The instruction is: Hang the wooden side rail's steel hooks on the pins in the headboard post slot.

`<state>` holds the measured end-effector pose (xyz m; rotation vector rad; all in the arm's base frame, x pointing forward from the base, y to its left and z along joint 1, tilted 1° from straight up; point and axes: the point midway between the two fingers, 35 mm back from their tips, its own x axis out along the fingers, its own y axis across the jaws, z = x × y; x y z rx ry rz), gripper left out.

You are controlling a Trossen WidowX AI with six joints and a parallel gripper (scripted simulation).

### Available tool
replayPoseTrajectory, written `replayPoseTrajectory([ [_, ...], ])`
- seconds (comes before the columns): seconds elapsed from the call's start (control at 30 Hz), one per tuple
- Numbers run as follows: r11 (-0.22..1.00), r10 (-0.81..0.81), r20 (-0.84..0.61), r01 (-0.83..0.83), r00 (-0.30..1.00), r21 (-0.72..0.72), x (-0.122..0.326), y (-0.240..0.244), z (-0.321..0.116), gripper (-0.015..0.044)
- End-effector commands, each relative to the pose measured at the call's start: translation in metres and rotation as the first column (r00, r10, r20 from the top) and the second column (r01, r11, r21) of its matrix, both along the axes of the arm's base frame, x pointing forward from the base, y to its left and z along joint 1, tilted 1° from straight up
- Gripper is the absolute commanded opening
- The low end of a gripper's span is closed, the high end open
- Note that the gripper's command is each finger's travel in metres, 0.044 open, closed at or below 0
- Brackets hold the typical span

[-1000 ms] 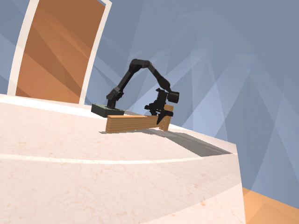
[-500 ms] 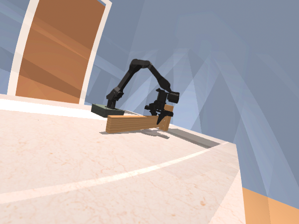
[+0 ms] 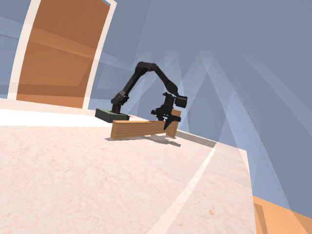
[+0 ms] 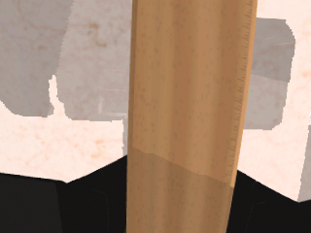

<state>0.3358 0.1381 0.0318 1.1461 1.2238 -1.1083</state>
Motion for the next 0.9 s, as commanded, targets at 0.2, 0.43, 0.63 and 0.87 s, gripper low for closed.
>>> replayPoseTrajectory([
  [0.2,1.0,-0.005,0.007,0.005,1.0,0.006,0.002,0.0022,0.0042,0.0],
  [0.43,1.0,-0.005,0.007,0.005,1.0,0.006,0.0024,0.003,0.0035,0.0],
  [0.63,1.0,-0.005,0.007,0.005,1.0,0.006,0.0016,0.0036,0.0028,0.0],
  [0.87,1.0,-0.005,0.007,0.005,1.0,0.006,0.0012,0.0044,0.002,0.0],
])
